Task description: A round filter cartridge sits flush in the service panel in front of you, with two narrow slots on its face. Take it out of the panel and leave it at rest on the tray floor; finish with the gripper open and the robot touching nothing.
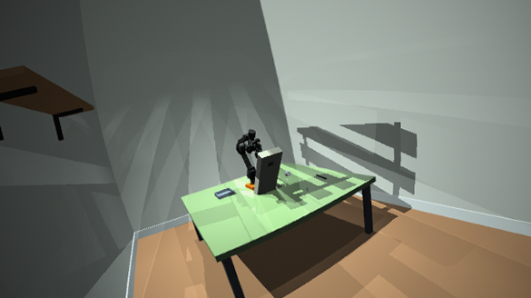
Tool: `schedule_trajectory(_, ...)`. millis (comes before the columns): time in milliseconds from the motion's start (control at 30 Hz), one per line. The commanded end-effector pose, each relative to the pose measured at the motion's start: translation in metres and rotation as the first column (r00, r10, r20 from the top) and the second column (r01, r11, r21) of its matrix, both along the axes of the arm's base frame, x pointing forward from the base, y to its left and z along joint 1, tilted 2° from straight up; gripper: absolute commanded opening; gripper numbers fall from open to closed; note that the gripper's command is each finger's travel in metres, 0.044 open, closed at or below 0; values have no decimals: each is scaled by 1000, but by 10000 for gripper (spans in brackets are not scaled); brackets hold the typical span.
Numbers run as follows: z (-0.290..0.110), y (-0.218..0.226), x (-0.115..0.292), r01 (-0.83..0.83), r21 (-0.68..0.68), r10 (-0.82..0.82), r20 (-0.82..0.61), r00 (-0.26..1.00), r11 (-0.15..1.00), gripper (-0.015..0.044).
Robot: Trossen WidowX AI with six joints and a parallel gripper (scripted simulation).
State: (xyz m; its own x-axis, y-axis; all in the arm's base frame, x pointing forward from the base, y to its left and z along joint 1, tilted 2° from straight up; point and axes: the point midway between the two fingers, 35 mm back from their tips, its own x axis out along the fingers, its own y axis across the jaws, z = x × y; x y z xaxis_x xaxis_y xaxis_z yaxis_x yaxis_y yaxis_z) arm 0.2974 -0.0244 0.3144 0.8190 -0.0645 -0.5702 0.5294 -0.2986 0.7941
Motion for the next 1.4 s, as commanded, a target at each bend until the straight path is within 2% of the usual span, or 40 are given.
schedule_trajectory(0, -4, 4, -4, -12, -18, 12, -20, 1000, 1000, 100)
schedule_trajectory(1367, -36, 0, 40, -12, -18, 12, -16, 1000, 1000, 100)
